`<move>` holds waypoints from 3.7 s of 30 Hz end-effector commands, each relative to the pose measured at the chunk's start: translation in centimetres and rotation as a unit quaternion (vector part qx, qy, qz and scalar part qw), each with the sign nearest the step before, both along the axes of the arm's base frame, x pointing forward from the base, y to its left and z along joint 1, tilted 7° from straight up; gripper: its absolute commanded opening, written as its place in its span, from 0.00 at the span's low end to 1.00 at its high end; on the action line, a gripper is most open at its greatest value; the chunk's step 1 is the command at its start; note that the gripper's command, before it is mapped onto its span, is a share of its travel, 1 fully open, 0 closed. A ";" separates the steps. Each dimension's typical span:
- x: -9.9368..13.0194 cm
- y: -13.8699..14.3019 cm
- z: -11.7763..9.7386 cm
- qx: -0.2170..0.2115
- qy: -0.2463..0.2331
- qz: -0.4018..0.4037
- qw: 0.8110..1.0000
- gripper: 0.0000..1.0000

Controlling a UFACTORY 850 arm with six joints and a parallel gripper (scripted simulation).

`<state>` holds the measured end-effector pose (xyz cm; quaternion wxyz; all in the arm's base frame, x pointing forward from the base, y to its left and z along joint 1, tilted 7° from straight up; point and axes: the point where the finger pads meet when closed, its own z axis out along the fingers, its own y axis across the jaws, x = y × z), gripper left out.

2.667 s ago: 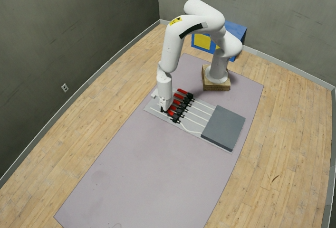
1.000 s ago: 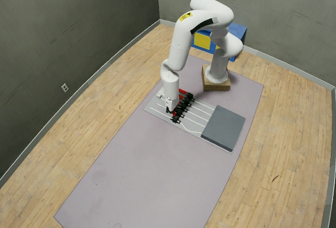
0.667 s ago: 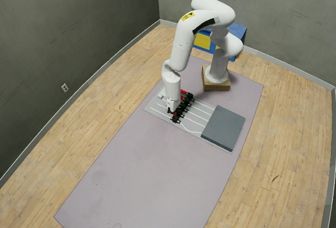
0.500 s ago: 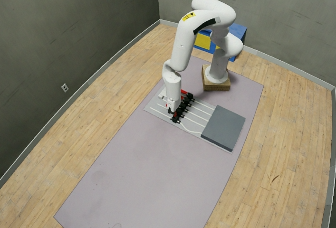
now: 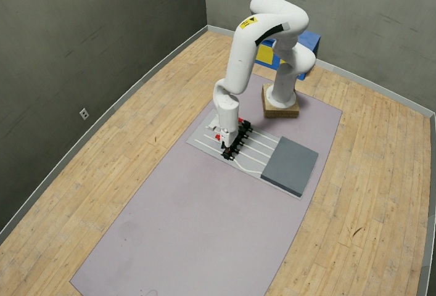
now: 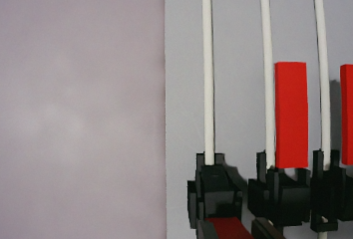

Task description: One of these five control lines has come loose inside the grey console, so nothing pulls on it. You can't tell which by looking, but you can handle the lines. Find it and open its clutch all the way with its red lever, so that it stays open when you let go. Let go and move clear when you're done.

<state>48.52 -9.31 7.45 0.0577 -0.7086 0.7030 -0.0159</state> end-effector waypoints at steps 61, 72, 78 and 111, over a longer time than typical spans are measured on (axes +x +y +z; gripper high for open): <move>0.3 5.7 -3.0 0.000 0.000 0.000 1.000 0.00; 0.4 6.3 -3.9 0.000 0.000 0.000 1.000 0.00; 0.5 6.7 -4.6 0.000 0.000 0.000 1.000 0.00; 0.7 7.4 -6.7 0.000 0.000 0.000 1.000 0.00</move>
